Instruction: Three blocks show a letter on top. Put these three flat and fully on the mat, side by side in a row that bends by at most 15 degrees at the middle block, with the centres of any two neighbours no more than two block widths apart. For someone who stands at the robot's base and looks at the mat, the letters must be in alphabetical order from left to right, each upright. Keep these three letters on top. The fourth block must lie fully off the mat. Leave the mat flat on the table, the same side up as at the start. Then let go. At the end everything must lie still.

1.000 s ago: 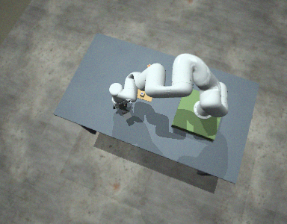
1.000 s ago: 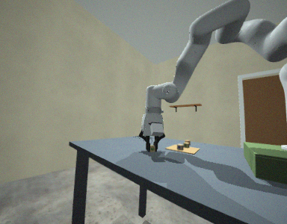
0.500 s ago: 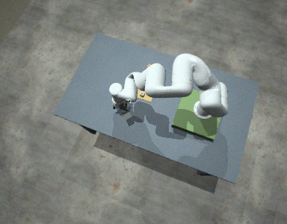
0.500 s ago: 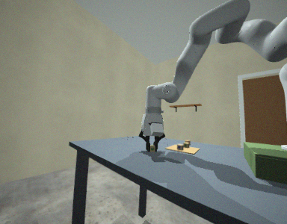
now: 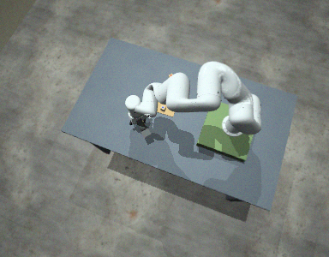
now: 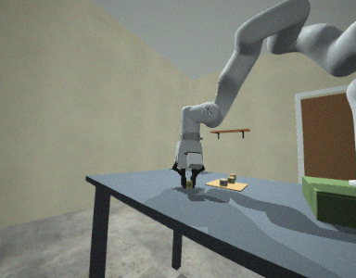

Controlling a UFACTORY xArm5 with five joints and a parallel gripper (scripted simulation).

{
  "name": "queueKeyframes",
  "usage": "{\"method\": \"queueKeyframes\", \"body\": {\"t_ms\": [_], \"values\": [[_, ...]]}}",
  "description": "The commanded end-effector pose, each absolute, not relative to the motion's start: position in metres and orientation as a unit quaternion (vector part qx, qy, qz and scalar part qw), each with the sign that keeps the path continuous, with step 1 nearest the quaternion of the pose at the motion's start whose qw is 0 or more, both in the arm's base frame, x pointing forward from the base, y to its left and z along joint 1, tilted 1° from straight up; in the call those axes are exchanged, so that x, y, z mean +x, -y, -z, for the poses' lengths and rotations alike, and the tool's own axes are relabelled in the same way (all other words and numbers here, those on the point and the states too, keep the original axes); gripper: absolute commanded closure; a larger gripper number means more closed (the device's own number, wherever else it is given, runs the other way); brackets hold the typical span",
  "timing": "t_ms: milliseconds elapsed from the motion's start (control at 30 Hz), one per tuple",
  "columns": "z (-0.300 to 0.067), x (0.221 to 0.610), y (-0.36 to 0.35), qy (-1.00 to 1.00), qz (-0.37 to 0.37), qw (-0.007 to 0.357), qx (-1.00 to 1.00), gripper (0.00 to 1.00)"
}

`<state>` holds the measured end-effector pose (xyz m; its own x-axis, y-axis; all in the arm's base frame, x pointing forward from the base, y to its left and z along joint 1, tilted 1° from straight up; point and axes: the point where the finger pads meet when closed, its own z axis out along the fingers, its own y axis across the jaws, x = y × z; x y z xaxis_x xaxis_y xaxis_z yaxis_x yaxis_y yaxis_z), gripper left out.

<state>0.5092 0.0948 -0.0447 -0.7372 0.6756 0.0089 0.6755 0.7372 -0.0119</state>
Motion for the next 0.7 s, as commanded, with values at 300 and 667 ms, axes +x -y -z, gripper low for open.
{"method": "queueKeyframes", "body": {"t_ms": [300,667], "values": [[-0.014,0.512,-0.095,0.932,-0.003,0.004,-0.362,0.79],[-0.056,0.512,-0.095,0.932,-0.003,0.004,-0.362,0.79]]}}
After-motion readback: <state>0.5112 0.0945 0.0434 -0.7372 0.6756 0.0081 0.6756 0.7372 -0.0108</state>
